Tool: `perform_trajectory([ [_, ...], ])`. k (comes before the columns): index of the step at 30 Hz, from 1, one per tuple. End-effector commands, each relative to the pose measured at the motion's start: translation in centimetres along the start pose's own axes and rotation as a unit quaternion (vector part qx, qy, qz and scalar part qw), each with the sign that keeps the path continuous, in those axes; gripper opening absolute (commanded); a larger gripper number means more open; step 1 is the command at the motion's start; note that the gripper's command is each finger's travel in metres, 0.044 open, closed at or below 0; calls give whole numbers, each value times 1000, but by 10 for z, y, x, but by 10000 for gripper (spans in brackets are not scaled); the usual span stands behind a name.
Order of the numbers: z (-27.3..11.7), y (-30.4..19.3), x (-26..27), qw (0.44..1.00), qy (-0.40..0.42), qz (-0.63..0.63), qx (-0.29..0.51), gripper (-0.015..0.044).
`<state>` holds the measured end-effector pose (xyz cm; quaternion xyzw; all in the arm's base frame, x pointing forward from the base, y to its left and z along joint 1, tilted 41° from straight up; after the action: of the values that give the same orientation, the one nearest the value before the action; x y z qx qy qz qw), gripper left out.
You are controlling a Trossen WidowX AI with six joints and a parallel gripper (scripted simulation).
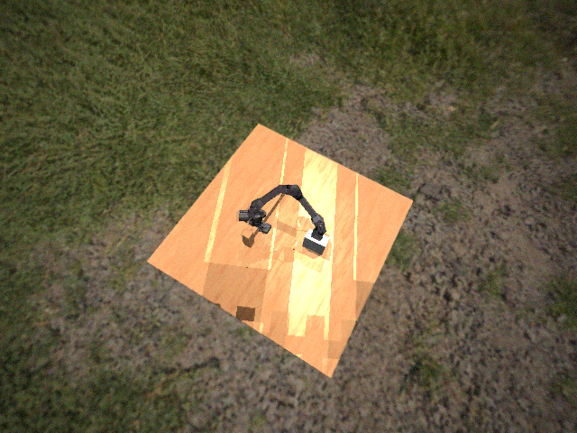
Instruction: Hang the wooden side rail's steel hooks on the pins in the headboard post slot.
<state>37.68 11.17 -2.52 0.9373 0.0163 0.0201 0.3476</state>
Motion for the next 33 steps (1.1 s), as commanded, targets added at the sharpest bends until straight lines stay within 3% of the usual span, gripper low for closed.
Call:
perform_trajectory([
  [1, -5, -5, -1, 1000, 6, -3, 3, 0],
  [33, -5, -8, -1, 1000, 6, -3, 3, 0],
])
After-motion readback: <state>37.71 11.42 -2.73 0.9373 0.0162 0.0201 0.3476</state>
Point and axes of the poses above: the point midway between the two fingers, 35 mm back from their tips, its own z axis out along the fingers, its own x axis across the jaws, y = z × x, the point moved 7 cm from there along -z, back along the fingers, and after that the axes turned 4 degrees about -z, right-handed, at the moved point
